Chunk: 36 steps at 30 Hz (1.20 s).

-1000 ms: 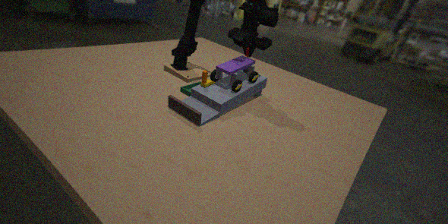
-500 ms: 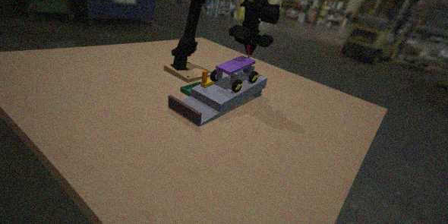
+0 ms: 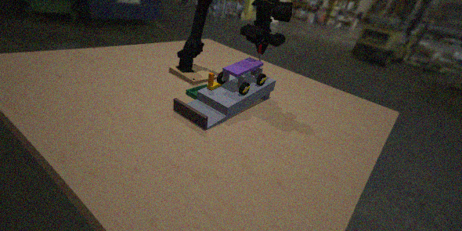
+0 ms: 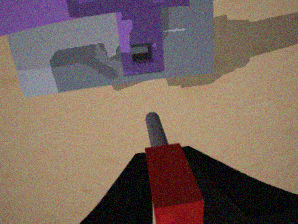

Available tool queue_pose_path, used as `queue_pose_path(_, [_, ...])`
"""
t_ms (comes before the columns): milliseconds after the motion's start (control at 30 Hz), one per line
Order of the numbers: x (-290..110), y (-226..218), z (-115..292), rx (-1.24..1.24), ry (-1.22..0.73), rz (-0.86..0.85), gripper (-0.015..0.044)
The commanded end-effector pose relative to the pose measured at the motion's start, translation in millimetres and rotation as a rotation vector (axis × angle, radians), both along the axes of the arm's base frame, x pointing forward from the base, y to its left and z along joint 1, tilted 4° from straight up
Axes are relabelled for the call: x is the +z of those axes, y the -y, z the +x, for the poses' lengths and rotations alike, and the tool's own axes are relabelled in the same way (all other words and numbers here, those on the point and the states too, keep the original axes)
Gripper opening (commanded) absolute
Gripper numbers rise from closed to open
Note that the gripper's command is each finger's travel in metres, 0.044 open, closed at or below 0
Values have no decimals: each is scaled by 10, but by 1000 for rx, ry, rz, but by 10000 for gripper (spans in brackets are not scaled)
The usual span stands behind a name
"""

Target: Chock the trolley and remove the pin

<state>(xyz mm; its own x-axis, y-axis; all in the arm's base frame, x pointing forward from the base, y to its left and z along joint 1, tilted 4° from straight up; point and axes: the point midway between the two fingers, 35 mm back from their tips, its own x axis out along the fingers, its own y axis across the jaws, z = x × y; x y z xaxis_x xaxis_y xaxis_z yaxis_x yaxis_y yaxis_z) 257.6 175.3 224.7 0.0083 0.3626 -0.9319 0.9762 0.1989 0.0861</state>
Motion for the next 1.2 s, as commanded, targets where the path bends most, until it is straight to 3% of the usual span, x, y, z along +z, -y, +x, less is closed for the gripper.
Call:
queue_pose_path(0, [5, -16, -13, -5, -1, -2, 0])
queue_pose_path(800, [-101, 131, -792, -5, -8, -3, 0])
queue_pose_path(1167, [-153, 310, -757, -5, -7, -6, 0])
